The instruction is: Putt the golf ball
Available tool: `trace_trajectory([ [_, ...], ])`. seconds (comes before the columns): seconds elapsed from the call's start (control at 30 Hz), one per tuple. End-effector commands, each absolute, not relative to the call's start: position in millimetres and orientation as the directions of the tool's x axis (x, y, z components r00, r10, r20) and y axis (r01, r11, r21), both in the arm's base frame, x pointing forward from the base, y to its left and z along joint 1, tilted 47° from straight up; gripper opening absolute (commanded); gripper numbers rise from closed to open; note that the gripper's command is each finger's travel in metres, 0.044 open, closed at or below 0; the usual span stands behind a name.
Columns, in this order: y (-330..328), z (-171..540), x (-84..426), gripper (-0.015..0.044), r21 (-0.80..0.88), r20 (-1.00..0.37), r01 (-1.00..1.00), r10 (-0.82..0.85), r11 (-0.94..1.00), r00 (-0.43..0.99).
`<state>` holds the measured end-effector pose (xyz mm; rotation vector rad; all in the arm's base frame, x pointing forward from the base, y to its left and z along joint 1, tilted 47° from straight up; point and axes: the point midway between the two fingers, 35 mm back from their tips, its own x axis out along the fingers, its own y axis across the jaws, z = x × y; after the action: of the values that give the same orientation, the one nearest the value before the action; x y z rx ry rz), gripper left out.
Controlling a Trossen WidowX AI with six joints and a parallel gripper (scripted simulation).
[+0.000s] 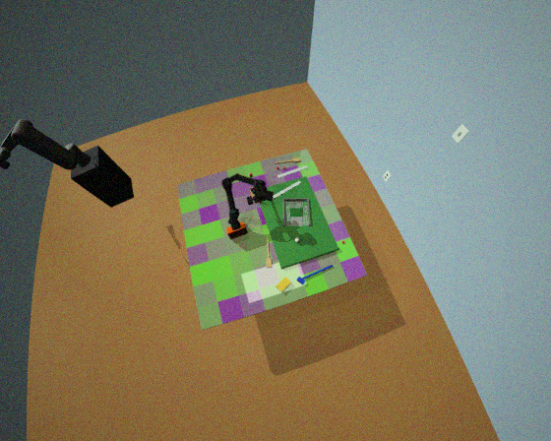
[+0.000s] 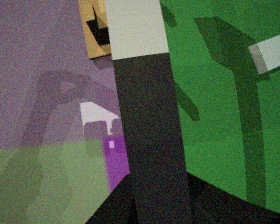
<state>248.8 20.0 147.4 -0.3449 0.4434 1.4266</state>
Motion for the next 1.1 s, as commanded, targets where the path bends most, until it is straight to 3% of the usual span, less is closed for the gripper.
trace_trajectory([
  [0.0,3,136,254,0.0,0.102,-0.512,-0.98,0.854,0.171,0.096],
  [0.5,-79,77,267,0.0,0.46,-0.598,-0.764,0.794,0.452,0.11],
  [1.07,-167,-1,247,0.0,0.701,-0.663,-0.267,0.742,0.662,0.099],
])
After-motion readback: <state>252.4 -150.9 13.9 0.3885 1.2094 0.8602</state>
